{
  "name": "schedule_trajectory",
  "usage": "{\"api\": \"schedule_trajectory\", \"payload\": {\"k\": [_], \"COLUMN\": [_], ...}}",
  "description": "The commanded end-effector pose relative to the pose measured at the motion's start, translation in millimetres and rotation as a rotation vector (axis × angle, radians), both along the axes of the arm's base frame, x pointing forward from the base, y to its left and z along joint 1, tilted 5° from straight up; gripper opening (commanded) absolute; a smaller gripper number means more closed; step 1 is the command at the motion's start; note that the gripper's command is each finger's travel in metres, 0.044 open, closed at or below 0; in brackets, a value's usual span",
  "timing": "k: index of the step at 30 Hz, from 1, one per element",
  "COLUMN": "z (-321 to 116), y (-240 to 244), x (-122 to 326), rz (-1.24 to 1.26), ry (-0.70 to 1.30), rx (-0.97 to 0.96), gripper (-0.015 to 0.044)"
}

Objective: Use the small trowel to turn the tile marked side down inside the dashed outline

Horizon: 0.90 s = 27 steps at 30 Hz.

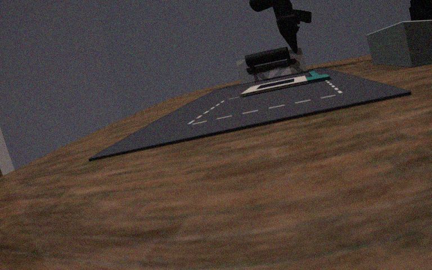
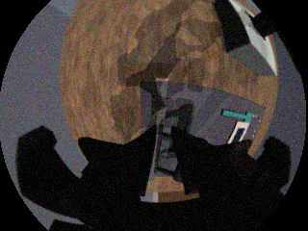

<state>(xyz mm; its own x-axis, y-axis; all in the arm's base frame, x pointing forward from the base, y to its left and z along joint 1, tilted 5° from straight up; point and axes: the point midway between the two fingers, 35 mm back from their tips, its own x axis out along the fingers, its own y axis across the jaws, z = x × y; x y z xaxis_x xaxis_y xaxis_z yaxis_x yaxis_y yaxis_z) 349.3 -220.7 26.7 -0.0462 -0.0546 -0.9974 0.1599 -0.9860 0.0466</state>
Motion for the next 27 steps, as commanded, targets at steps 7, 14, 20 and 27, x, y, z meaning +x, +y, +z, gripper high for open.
{"api": "schedule_trajectory", "payload": {"k": [7, 14, 20, 27], "z": [2, 2, 2, 8], "y": [-25, -25, -24, 10], "x": [3, 3, 4, 2], "rz": [0.001, -0.005, -0.002, -0.001], "ry": [0.001, -0.003, -0.003, -0.001], "rx": [-0.007, -0.004, -0.004, -0.002], "gripper": [0.01, 0.01, 0.01, 0.01]}}
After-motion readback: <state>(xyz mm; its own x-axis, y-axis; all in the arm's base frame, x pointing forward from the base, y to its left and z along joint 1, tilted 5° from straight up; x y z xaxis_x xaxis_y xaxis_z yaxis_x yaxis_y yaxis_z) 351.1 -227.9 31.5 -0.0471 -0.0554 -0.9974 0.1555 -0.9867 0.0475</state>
